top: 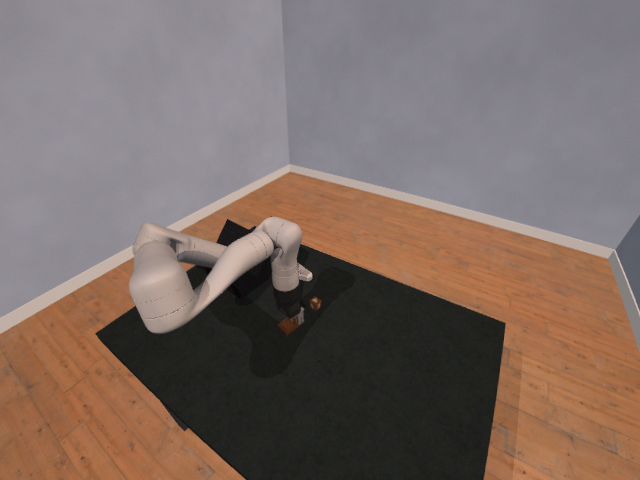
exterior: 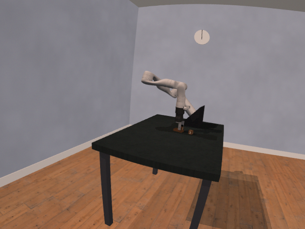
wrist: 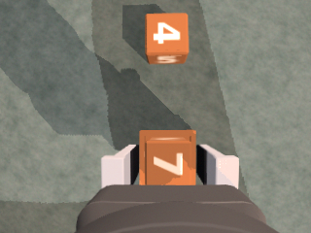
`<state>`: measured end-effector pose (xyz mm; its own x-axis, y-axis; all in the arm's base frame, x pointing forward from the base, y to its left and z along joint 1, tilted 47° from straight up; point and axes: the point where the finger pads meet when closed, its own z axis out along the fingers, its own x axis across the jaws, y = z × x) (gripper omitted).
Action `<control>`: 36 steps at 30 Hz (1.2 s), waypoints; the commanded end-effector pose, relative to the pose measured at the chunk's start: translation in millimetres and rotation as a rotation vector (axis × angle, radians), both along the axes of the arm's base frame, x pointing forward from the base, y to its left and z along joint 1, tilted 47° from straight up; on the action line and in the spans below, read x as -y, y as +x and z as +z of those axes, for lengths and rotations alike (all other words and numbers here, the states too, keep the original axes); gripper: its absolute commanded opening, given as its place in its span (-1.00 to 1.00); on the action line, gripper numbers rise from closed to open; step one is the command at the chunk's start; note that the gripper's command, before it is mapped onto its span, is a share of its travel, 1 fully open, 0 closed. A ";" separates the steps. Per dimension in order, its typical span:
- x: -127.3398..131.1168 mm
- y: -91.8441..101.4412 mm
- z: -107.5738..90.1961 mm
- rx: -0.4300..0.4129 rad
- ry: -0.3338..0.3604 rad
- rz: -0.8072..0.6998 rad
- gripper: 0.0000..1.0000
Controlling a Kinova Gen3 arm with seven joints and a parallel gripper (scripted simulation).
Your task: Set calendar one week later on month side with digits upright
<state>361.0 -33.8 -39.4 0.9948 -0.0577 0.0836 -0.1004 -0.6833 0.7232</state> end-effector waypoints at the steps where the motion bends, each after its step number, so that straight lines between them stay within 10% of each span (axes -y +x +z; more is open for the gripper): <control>1: -0.7 0.4 0.3 0.001 0.001 0.001 0.80; 28: -0.7 0.4 0.3 0.001 0.001 0.001 0.80; 29: -0.7 0.4 0.3 0.001 0.001 0.001 0.20; 36: -0.7 0.4 0.3 0.001 0.001 0.001 0.20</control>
<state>361.0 -33.8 -39.5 0.9948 -0.0577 0.0835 -0.1004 -0.6833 0.7232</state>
